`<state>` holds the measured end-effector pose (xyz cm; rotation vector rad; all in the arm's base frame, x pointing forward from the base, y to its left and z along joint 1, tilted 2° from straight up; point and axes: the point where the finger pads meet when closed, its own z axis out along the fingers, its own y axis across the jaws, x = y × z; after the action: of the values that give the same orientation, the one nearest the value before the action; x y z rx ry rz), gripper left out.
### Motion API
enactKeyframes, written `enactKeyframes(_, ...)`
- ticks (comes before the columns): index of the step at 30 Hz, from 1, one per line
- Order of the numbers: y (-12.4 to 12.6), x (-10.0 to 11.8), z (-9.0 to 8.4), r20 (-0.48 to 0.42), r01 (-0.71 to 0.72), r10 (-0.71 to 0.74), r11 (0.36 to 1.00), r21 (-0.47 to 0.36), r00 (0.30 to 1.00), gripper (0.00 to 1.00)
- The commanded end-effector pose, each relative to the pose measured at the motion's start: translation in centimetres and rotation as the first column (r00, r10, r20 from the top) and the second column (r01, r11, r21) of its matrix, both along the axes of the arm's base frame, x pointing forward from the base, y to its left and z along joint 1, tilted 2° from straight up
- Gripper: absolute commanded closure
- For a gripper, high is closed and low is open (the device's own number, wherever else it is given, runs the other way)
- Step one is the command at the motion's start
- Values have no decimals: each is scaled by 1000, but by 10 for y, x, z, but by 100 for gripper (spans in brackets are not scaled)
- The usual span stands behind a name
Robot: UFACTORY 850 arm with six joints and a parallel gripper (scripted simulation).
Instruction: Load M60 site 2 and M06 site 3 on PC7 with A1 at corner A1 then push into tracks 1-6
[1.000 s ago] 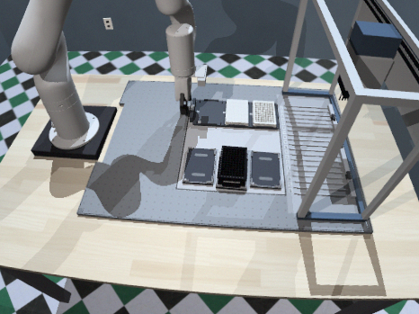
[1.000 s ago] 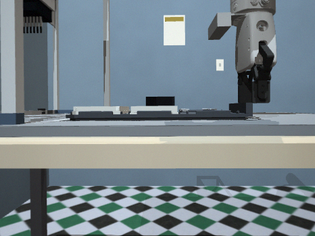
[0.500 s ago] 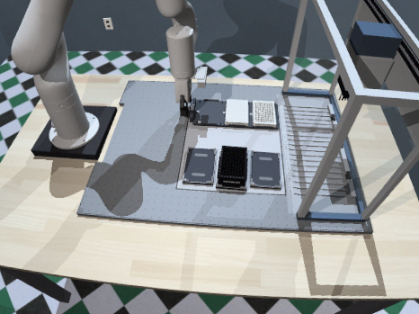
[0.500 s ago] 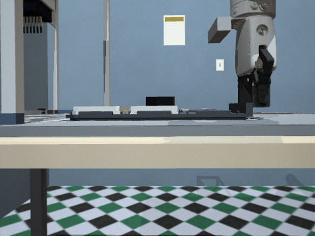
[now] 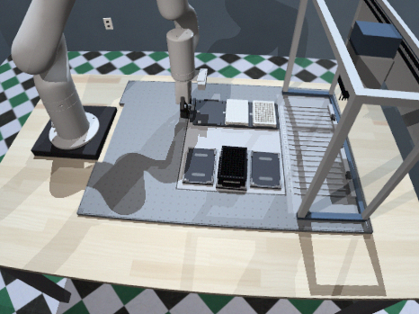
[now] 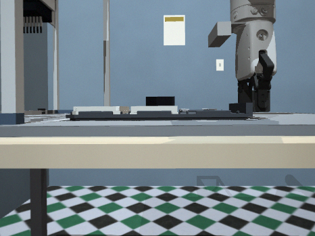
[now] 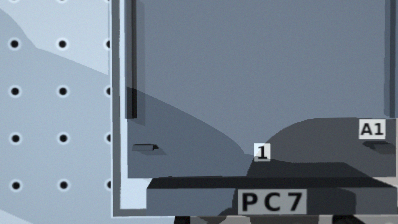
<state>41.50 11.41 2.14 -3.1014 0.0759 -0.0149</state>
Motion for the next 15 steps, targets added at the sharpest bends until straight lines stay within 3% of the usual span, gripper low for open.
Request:
enactKeyframes(1,0,1,-2,2,0,0,1000,2,1000,18)
enactKeyframes(15,0,1,-3,2,0,0,1000,2,1000,18)
